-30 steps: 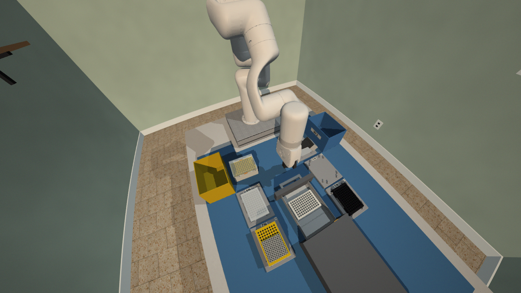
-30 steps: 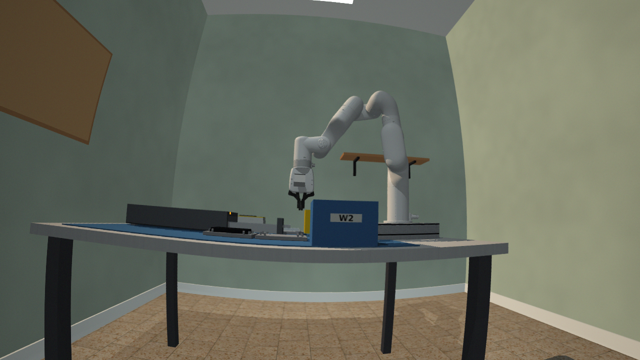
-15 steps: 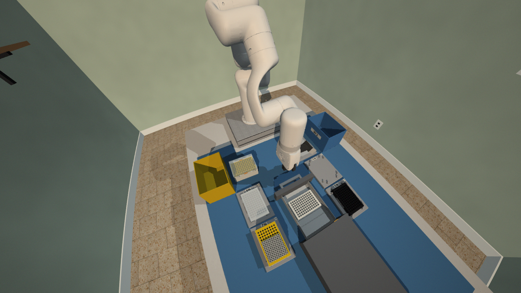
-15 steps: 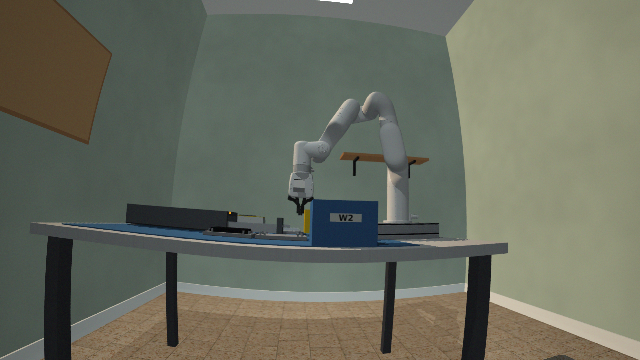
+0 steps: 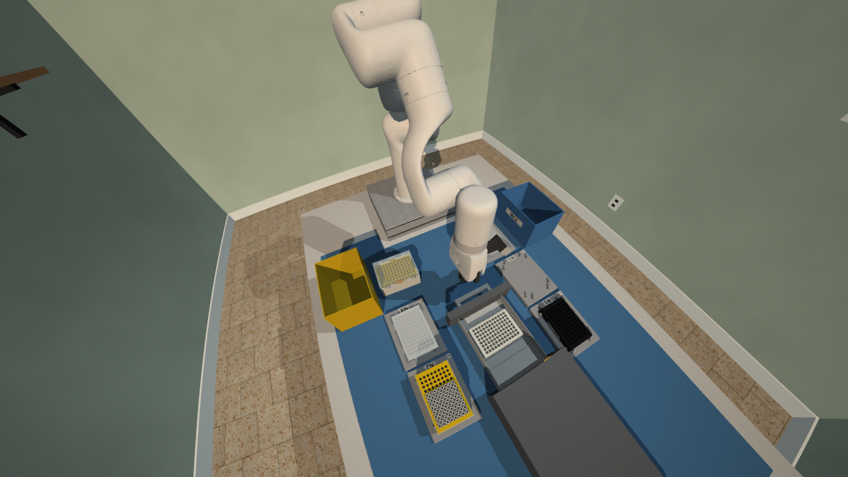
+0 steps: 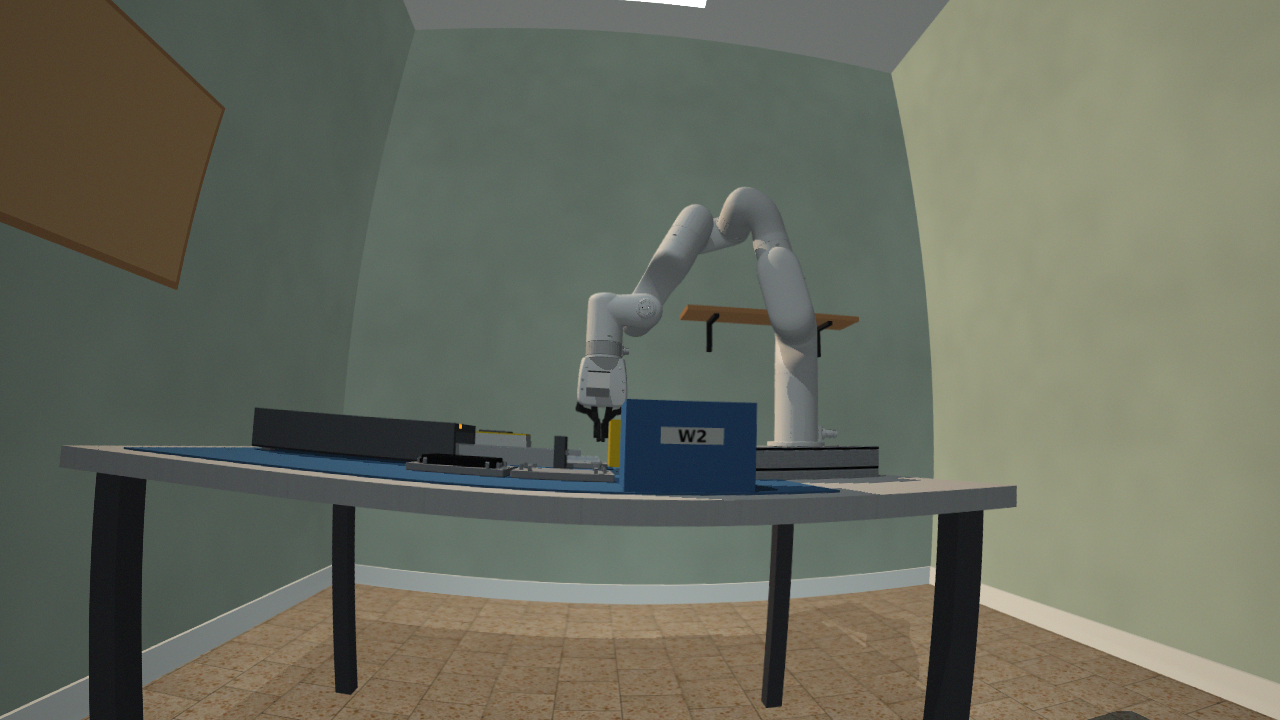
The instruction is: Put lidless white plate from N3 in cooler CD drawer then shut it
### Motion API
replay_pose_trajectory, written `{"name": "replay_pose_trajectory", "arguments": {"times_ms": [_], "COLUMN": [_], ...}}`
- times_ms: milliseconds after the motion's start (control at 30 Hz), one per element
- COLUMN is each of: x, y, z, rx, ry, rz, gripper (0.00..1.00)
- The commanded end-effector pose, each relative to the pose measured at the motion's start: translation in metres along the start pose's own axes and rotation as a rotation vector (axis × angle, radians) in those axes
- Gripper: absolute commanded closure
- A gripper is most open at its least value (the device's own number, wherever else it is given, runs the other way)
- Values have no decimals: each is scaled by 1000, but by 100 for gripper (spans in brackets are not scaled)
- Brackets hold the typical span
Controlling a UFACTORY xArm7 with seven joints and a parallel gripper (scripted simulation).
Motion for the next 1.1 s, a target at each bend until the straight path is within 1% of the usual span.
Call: {"name": "replay_pose_trajectory", "arguments": {"times_ms": [0, 367, 433, 633, 1000, 1067], "x": [0, 0, 0, 0, 0, 0], "y": [1, 1, 1, 1, 1, 5], "z": [-6, -24, -24, -34, -34, -34], "rx": [4, 4, 4, 4, 4, 4], "ry": [-1, -1, -1, -1, -1, -1], "rz": [0, 0, 0, 0, 0, 0], "gripper": [100, 100, 100, 100, 100, 100]}}
Point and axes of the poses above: the point where the finger pads meet when closed, its own z axis back along the fingers, its own y axis across the jaws, x = y × z, the point moved 6 cm from there along z, back along the fingers, and after that the axes turned 1 degree about z, right-handed, at the moved point
